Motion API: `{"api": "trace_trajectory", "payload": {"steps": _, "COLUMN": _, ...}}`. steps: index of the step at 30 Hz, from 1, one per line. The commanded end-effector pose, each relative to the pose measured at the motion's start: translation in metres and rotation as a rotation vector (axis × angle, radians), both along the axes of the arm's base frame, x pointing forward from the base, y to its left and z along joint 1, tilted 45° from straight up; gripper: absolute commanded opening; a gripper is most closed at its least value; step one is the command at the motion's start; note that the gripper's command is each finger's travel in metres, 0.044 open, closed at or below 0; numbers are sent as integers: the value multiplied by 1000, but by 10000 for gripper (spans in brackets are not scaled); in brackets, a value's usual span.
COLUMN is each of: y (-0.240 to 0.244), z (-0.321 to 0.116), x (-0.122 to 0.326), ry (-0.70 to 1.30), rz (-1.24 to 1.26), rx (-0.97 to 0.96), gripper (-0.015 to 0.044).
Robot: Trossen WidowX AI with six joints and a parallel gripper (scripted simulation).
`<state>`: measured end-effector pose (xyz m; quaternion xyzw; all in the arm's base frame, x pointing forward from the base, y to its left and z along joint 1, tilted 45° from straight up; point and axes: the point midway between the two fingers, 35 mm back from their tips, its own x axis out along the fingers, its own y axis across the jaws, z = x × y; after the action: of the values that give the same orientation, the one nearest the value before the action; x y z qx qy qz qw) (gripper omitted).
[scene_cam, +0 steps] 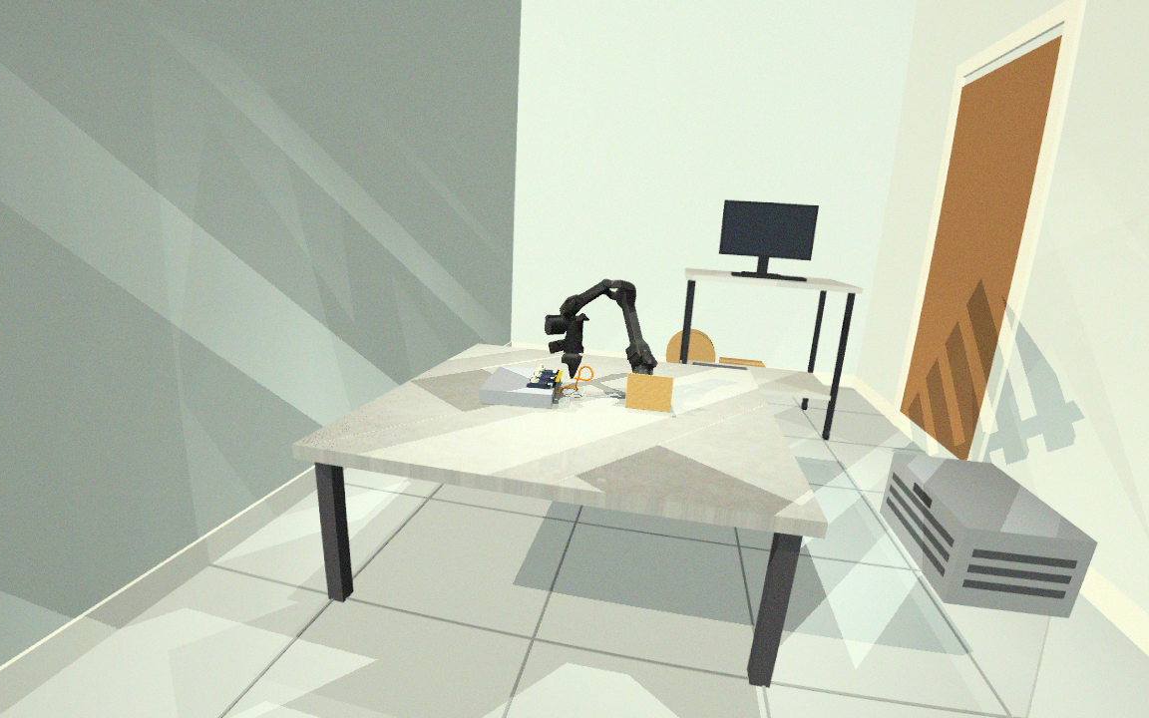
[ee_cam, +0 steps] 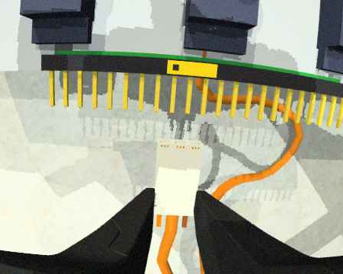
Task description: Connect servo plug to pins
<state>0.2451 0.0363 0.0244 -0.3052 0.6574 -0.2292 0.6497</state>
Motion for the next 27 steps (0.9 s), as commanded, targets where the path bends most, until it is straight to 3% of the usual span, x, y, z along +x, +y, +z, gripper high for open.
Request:
{"api": "trace_trajectory", "payload": {"steps": 1, "y": 2, "z": -1, "x": 7, "ry": 4, "rz": 5, "rx": -3, "gripper": 0}}
{"api": "trace_trajectory", "payload": {"steps": 27, "y": 1, "z": 0, "x": 19, "ry": 3, "rz": 5, "rx": -4, "gripper": 0}}
